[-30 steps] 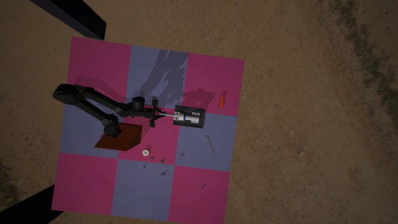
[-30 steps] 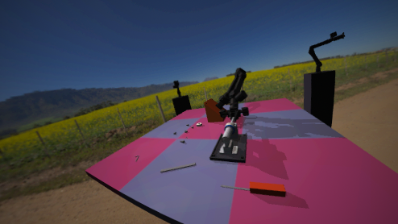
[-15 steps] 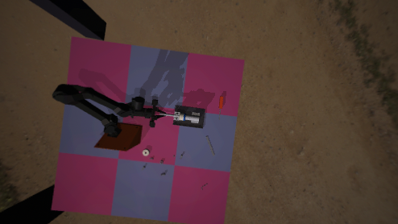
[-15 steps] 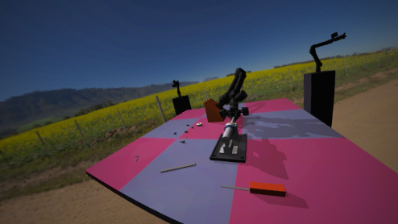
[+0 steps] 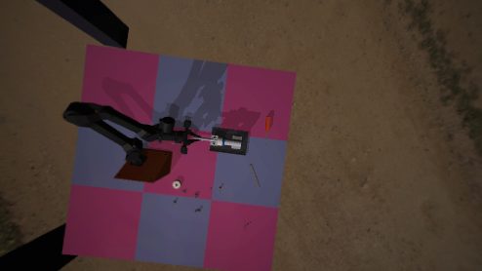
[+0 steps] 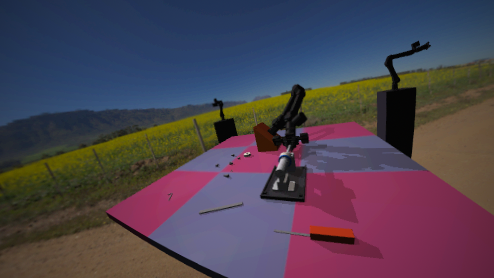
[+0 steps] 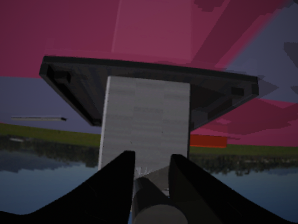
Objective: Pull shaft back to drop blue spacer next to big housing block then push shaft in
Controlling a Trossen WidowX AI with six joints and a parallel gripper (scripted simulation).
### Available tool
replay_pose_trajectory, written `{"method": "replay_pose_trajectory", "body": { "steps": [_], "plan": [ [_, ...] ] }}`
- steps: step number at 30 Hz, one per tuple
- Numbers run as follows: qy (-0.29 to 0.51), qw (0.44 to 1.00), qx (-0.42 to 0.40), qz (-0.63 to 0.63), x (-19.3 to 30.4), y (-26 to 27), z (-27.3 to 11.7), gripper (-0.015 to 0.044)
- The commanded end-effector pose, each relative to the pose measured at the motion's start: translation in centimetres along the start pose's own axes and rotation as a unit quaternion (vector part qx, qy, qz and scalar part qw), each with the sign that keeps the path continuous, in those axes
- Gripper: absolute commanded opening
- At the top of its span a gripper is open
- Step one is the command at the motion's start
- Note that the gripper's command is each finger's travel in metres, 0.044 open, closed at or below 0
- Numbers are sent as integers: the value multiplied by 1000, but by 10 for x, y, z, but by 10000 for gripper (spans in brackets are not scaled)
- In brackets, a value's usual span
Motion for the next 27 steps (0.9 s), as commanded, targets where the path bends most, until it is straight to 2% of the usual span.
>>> {"method": "replay_pose_trajectory", "body": {
  "steps": [1, 27],
  "plan": [
    [0, 1000, 0, 2, 0, 0, -1, 0],
    [0, 1000, 0, 2, -1, 0, -3, 0]
  ]
}}
Point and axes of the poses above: the point midway between the two fingers, 35 mm back from their tips, its own z axis out along the fingers, its own y axis across the jaws, x = y × z, the point moved 8 cm from there along -z, back along the fingers, and after that the axes turned 15 degrees about z, right-handed, at the moved point
